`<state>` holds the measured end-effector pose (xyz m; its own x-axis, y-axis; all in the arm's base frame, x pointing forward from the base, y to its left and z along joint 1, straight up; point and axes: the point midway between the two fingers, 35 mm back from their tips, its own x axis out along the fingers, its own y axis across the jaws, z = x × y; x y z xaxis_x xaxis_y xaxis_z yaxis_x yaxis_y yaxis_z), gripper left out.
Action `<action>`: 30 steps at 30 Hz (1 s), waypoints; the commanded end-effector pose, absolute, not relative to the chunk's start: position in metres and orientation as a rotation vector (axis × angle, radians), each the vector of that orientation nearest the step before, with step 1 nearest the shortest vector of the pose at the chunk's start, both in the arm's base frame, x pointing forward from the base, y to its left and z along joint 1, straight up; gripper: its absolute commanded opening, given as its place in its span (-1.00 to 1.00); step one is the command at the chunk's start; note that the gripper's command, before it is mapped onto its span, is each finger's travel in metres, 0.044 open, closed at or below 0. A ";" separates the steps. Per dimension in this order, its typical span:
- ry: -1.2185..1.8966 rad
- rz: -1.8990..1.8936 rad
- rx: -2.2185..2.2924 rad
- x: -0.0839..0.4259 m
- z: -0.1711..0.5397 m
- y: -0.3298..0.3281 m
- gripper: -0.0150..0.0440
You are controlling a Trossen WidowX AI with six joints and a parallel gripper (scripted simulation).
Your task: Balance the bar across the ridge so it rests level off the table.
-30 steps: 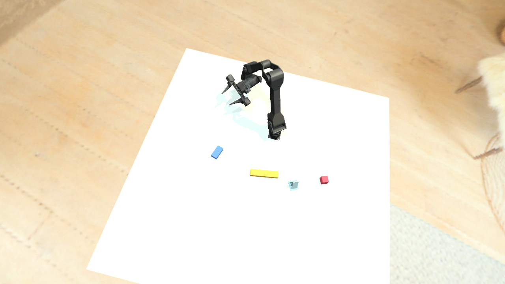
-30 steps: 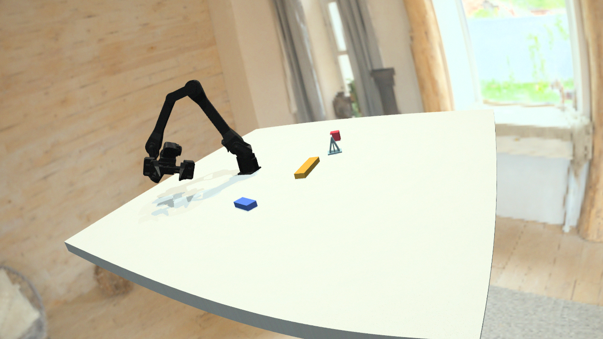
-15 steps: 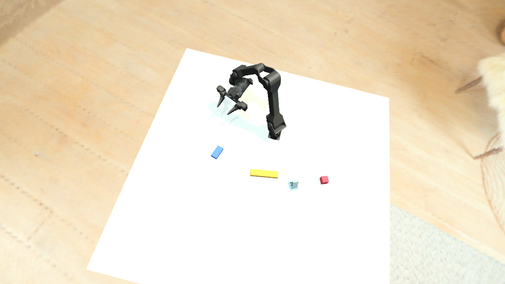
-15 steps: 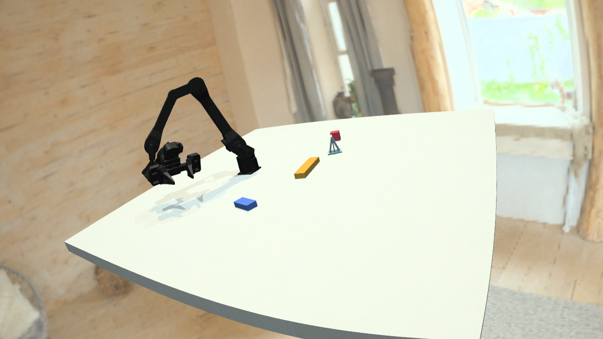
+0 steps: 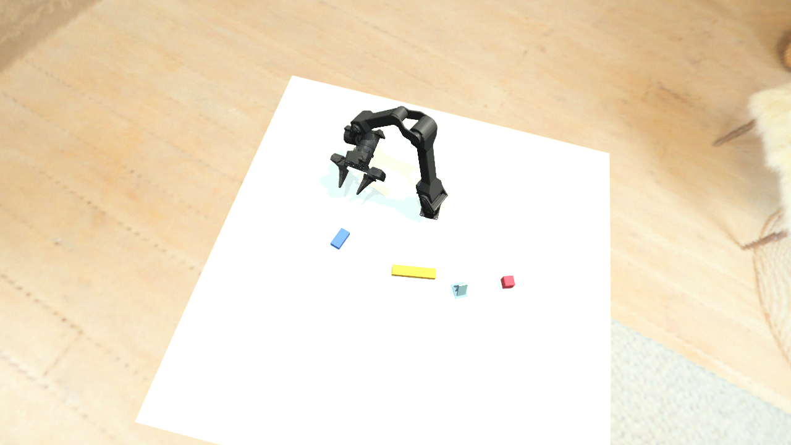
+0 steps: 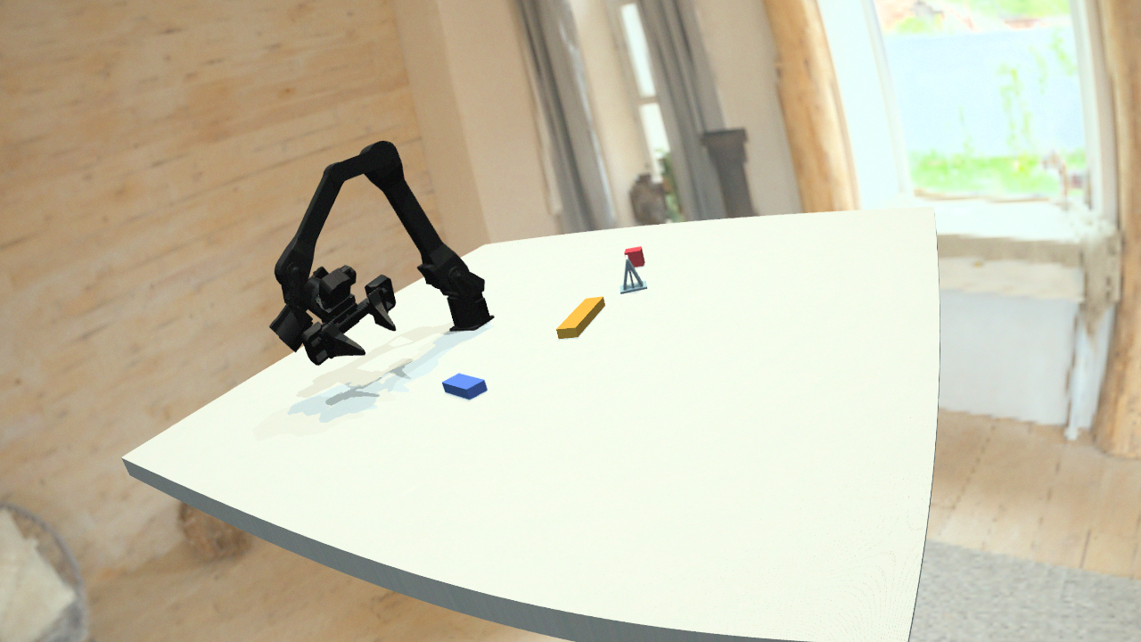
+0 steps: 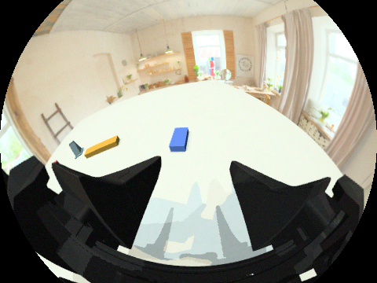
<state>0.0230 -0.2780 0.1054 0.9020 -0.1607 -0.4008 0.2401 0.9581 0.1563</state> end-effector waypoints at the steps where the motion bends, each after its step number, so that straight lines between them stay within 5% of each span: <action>1: 0.411 -0.180 0.253 0.032 0.104 -0.275 0.58; 30: 0.748 0.066 0.620 0.122 0.097 -0.227 0.58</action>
<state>0.1158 -0.2328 0.0988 0.7660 0.2411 -0.5959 0.1514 0.8332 0.5318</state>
